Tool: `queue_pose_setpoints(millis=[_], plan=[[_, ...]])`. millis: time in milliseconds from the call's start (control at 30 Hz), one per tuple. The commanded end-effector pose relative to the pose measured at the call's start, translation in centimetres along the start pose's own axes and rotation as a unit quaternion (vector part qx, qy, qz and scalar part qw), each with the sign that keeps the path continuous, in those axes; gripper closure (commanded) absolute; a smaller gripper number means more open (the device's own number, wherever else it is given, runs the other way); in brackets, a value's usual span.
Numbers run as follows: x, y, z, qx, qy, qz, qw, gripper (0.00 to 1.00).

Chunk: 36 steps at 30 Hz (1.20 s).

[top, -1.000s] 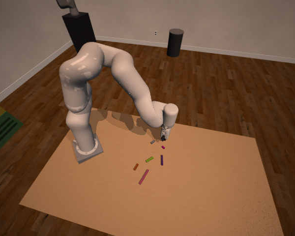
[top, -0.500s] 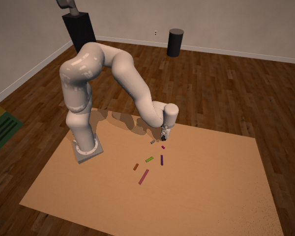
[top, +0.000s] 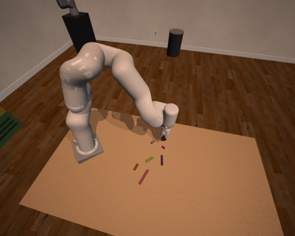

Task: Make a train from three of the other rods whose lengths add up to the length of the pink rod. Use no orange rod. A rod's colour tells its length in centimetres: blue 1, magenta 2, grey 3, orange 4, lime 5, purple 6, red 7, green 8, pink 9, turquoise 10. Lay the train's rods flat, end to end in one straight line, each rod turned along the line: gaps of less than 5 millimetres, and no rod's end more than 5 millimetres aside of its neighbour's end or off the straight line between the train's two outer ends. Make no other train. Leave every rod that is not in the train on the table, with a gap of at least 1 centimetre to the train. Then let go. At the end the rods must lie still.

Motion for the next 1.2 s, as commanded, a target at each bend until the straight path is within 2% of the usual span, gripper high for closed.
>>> queue_pose_setpoints(millis=[0,1167], plan=[[-0.14,-0.11,0.06,0.0,-0.001,-0.002,1.0,0.76],[0.39,-0.11,0.06,0.0,-0.001,-0.002,1.0,0.76]])
Point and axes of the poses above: the point where the finger pads meet when closed, its own x axis out along the fingers, its own z axis across the jaws, y = z × x, the point moved 7 cm from there along -x, back along the fingers, and after that the axes turned 1 degree about -x, right-handed, at the moved point
